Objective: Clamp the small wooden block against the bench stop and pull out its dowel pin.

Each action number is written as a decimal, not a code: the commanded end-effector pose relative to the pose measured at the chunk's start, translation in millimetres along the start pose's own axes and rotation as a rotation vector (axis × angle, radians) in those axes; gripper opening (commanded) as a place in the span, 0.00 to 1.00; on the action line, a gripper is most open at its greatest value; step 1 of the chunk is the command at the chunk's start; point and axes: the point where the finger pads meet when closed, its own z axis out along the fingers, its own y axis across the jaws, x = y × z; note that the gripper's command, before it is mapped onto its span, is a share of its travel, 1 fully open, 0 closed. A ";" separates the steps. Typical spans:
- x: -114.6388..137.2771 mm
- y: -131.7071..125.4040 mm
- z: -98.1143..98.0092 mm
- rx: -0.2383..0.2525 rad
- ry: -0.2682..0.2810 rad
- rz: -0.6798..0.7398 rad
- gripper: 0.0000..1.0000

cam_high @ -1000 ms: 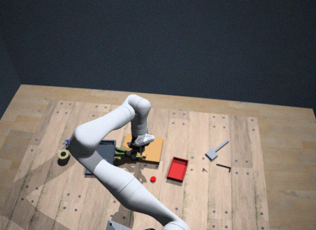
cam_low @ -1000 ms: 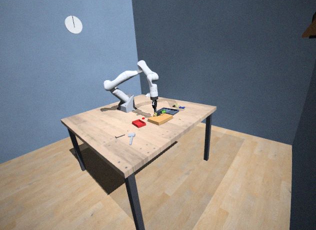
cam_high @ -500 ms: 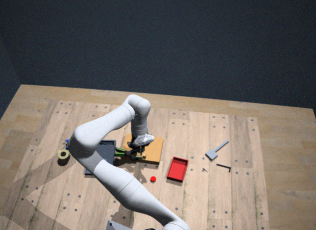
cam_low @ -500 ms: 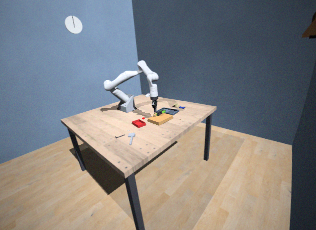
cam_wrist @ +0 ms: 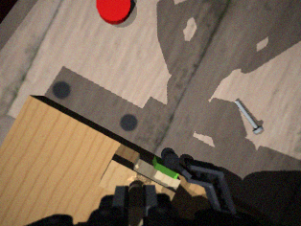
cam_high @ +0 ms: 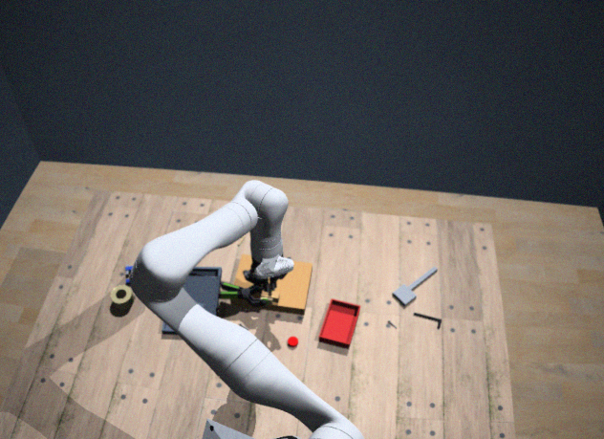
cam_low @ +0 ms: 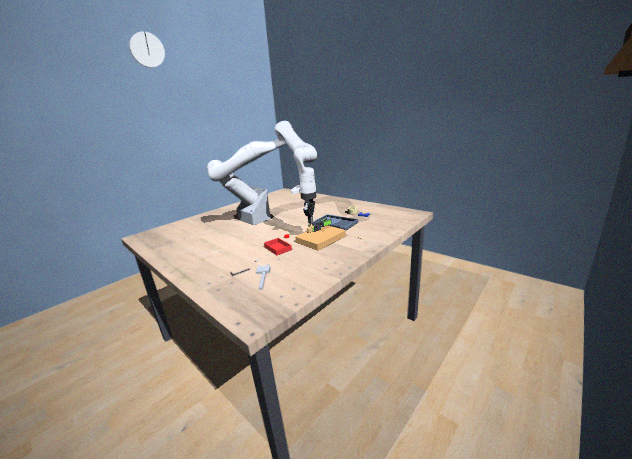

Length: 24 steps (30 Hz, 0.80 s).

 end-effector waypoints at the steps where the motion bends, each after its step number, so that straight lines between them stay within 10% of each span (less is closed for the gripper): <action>1: -0.6 0.0 -1.0 0.000 -0.002 0.006 0.10; 24: -0.6 0.0 -1.1 0.000 -0.002 0.054 0.10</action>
